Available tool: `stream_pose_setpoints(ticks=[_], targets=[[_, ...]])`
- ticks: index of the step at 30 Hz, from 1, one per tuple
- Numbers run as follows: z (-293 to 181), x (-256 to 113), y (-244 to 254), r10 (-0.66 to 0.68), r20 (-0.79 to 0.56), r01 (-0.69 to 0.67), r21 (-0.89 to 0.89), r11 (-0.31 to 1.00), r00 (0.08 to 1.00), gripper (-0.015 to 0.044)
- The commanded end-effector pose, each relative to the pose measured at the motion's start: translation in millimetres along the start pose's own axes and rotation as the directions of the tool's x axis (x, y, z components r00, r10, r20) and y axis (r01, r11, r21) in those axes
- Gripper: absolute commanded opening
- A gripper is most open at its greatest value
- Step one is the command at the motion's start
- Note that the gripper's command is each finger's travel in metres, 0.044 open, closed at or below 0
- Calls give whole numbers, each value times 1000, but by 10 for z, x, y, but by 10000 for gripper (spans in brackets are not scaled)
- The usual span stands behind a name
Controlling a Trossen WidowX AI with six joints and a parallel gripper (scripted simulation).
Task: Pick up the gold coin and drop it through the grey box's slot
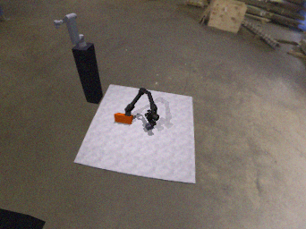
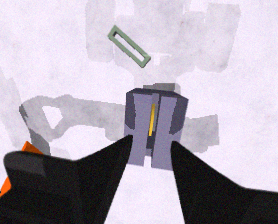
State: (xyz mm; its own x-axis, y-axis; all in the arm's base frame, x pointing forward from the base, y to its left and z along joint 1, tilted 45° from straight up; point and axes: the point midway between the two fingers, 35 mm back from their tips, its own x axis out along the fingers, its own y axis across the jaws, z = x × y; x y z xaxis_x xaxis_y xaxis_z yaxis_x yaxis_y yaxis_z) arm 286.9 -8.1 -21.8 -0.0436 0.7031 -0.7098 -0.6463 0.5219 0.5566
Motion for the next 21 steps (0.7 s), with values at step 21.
stream_pose_setpoints(ticks=[21], targets=[[-16, -606, 33, 5, 1, -5, 2, 1000, 1000, 440]])
